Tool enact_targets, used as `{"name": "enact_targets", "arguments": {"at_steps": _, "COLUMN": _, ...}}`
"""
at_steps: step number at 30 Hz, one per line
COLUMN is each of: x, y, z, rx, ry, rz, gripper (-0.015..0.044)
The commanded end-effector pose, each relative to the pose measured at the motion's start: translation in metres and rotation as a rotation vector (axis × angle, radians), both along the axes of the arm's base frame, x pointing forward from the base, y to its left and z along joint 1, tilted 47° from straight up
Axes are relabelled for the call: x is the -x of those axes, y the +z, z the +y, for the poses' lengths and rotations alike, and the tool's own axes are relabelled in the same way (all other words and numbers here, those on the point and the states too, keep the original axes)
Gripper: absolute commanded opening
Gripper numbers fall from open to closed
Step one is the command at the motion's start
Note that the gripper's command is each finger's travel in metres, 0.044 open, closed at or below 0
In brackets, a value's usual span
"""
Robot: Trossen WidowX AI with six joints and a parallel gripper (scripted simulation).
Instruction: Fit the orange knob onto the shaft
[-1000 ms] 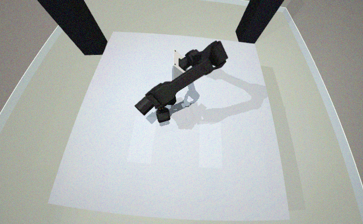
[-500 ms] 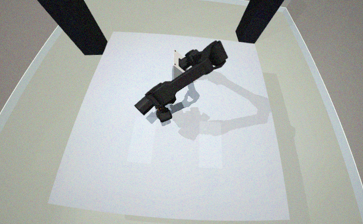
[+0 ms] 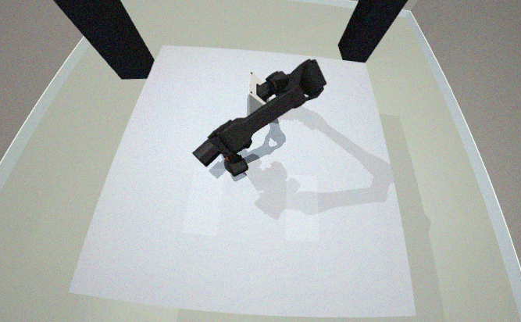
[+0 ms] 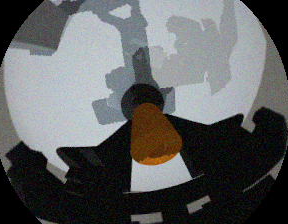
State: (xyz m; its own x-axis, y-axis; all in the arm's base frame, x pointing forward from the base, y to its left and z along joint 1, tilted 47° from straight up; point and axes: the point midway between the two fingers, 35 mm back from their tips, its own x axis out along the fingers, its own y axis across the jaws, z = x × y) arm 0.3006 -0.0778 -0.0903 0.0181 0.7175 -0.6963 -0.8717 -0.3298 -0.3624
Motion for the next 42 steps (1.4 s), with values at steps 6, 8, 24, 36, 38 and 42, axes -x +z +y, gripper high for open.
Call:
{"name": "enact_targets", "arguments": {"at_steps": 6, "x": 0.0004, "y": -0.0005, "z": -0.0001, "rx": 0.003, "ry": 0.0, "rz": -0.008, "gripper": 0.0}}
{"name": "enact_targets", "arguments": {"at_steps": 8, "x": 0.0012, "y": -0.0008, "z": 0.0003, "rx": 0.003, "ry": 0.0, "rz": -0.008, "gripper": 0.0}}
{"name": "enact_targets", "arguments": {"at_steps": 24, "x": 0.0024, "y": -0.0017, "z": 0.0021, "rx": 0.002, "ry": 0.0, "rz": -0.007, "gripper": 0.0}}
{"name": "enact_targets", "arguments": {"at_steps": 36, "x": 0.0012, "y": 0.0019, "z": -0.0015, "rx": 0.004, "ry": 0.039, "rz": -0.047, "gripper": 0.0}}
{"name": "enact_targets", "arguments": {"at_steps": 38, "x": 0.0007, "y": 0.0019, "z": -0.0018, "rx": 0.005, "ry": 0.088, "rz": -0.097, "gripper": 0.0}}
{"name": "enact_targets", "arguments": {"at_steps": 42, "x": -0.0016, "y": 0.0003, "z": -0.0024, "rx": 0.007, "ry": 0.146, "rz": -0.158, "gripper": 0.0}}
